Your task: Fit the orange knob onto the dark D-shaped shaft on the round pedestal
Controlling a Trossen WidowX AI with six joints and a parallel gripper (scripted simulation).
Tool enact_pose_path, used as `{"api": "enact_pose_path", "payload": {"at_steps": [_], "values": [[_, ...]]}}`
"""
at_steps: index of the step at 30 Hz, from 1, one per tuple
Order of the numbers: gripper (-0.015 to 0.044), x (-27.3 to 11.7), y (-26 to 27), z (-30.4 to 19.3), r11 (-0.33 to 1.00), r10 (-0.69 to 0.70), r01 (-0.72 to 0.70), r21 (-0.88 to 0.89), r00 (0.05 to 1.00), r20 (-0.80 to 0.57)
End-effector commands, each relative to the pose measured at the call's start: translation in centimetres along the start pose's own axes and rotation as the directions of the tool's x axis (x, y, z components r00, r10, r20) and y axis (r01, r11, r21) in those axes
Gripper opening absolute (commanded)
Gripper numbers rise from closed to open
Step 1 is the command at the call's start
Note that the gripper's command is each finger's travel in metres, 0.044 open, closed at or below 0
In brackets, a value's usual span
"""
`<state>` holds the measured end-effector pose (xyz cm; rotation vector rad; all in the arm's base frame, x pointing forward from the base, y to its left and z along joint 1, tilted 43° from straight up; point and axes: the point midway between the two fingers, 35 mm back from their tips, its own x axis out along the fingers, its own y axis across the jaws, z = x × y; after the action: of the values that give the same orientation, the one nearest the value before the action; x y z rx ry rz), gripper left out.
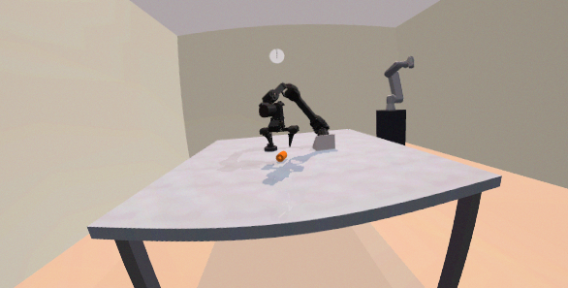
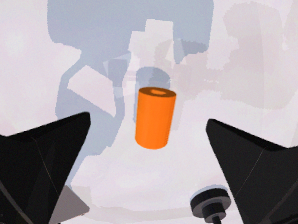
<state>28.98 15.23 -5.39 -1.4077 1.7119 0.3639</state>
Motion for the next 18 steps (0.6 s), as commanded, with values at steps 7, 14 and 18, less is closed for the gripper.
{"api": "enact_pose_path", "payload": {"at_steps": [7,14,18], "values": [[0.0440,1.9,-0.6,-0.6,1.000,-0.024,0.024,0.020,1.000,-0.015],[0.0440,2.5,-0.6,-0.6,1.000,-0.024,0.024,0.020,1.000,-0.015],[0.0440,3.1,-0.7,-0.6,1.000,-0.024,0.024,0.020,1.000,-0.015]]}}
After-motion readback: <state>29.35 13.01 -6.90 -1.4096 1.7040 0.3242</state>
